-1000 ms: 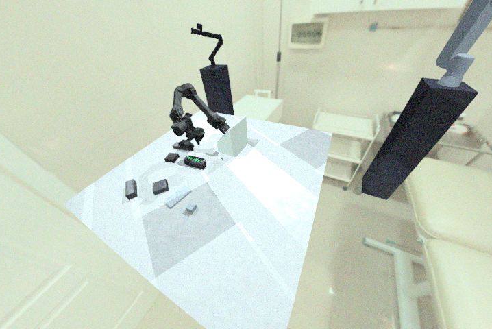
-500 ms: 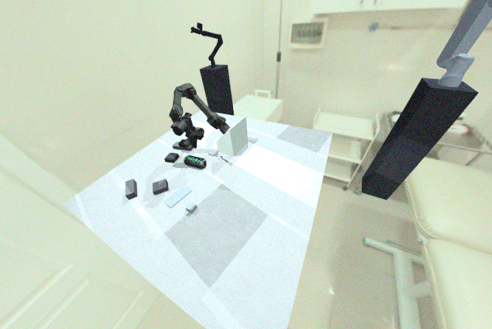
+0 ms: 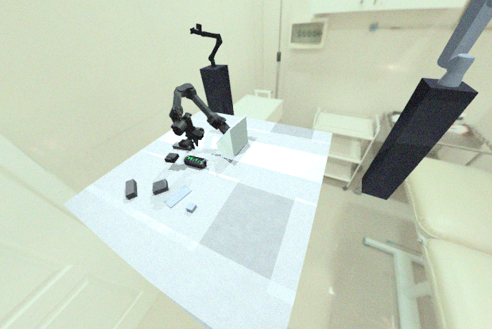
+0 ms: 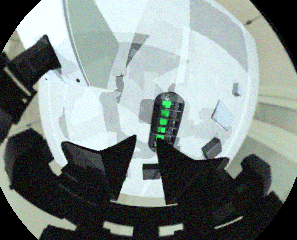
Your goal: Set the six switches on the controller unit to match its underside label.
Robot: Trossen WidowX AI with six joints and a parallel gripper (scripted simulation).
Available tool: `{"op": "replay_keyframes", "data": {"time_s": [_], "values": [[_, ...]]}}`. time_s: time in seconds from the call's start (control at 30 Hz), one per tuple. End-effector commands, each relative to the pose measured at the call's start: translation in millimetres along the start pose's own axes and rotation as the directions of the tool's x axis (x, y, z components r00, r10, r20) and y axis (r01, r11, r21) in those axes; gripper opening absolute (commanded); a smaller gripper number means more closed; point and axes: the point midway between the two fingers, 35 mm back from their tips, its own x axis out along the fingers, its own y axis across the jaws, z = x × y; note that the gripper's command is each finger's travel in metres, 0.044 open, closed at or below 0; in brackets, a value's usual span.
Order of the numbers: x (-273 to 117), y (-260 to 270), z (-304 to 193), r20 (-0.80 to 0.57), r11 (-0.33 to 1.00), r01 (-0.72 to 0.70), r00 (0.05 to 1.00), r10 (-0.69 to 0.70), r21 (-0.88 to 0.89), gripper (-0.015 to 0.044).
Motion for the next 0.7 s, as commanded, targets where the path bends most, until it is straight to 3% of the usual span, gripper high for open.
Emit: {"op": "replay_keyframes", "data": {"time_s": [0.0, 0.23, 0.33, 0.67], "values": [[0.0, -0.1, 0.0, 0.0, 1.0, 0.0, 1.0, 0.0, 0.0, 0.0236], [0.0, -0.1, 0.0, 0.0, 1.0, 0.0, 1.0, 0.0, 0.0, 0.042], [0.0, -0.1, 0.0, 0.0, 1.0, 0.0, 1.0, 0.0, 0.0, 0.044], [39.9, 8.2, -31.9, 0.061, 0.979, 0.206, 0.977, -0.206, 0.013, 0.0177]]}}
